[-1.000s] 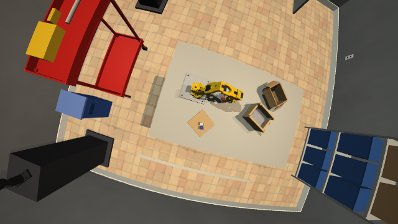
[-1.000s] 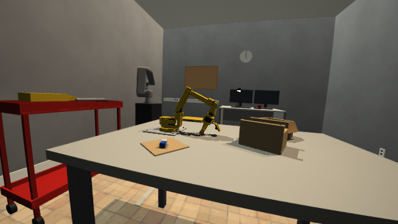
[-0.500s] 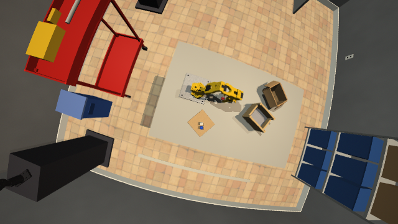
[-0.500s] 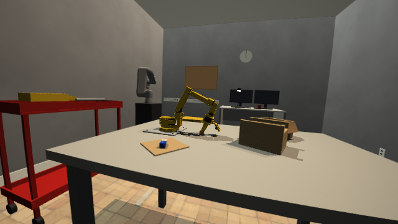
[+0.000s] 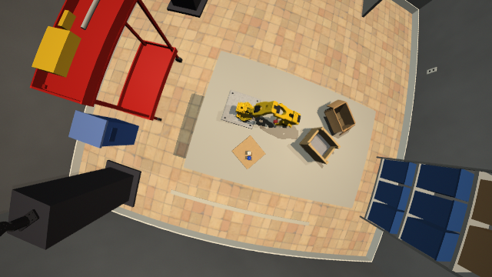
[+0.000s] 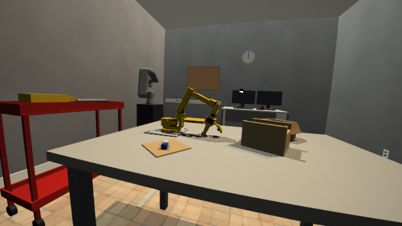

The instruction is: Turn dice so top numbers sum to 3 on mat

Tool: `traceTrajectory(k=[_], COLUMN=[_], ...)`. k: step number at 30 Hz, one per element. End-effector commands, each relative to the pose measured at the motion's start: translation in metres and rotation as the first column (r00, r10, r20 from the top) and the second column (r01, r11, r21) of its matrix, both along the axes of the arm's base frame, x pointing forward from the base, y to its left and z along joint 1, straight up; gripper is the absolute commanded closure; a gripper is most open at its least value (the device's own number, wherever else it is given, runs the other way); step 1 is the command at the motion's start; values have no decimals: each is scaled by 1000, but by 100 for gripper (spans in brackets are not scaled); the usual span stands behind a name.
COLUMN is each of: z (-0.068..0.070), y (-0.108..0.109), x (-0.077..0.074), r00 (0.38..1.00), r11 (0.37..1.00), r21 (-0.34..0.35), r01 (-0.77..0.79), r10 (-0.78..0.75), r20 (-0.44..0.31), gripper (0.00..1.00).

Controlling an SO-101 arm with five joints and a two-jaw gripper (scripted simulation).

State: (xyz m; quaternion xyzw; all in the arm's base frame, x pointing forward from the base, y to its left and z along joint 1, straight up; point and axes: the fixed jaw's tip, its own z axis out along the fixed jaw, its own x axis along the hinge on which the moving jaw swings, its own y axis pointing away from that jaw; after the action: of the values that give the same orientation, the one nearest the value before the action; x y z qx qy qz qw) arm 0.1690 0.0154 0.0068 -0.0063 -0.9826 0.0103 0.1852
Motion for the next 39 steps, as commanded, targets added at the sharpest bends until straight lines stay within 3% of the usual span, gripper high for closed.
traceTrajectory(k=[1,25,39], z=[-3,-3,-3], y=[-3,-6,-6], x=[-4,-4,-4], r00=[1000,1000,1000], r11=[1000,1000,1000], r21=[7,13,13], r01=[4,7,7], r10=[-4,-7,-7], r20=[-22,-23,-23], gripper=[86,91,100])
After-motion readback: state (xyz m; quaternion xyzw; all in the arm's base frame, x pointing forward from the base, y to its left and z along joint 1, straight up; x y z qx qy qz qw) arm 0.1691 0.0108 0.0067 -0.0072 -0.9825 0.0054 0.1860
